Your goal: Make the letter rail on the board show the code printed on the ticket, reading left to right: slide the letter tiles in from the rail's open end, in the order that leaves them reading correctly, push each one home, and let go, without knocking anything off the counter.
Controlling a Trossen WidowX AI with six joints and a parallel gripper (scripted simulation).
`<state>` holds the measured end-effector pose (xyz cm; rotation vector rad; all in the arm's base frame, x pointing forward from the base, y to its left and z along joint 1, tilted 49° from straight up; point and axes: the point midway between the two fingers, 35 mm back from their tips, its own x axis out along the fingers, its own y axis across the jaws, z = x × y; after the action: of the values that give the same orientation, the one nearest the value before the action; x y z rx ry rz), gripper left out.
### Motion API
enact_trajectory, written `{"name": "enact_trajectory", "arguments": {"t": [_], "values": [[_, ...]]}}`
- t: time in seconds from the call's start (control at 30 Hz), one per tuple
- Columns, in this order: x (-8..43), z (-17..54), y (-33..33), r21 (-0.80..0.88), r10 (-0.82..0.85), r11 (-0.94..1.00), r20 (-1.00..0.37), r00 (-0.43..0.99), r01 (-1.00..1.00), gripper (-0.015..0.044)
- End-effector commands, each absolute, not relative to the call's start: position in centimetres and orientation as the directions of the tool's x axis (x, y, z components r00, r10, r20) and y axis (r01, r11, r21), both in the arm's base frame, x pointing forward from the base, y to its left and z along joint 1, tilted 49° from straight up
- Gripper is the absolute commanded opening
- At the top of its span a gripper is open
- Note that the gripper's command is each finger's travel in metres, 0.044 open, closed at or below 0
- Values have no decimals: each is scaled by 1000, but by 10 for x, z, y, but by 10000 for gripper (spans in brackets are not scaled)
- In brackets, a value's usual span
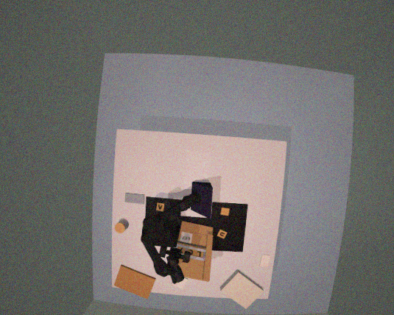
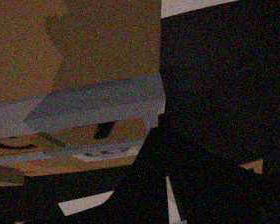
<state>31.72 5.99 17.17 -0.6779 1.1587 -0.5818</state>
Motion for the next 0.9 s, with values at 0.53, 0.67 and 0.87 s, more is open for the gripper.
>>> {"name": "enact_trajectory", "arguments": {"t": [0.53,0.67,0.87], "values": [[326,170,56,-744,-724,665,-620,303,68,0],[325,169,57,-744,-724,665,-620,303,68,0],[324,167,58,-744,-724,665,-620,303,68,0]]}}
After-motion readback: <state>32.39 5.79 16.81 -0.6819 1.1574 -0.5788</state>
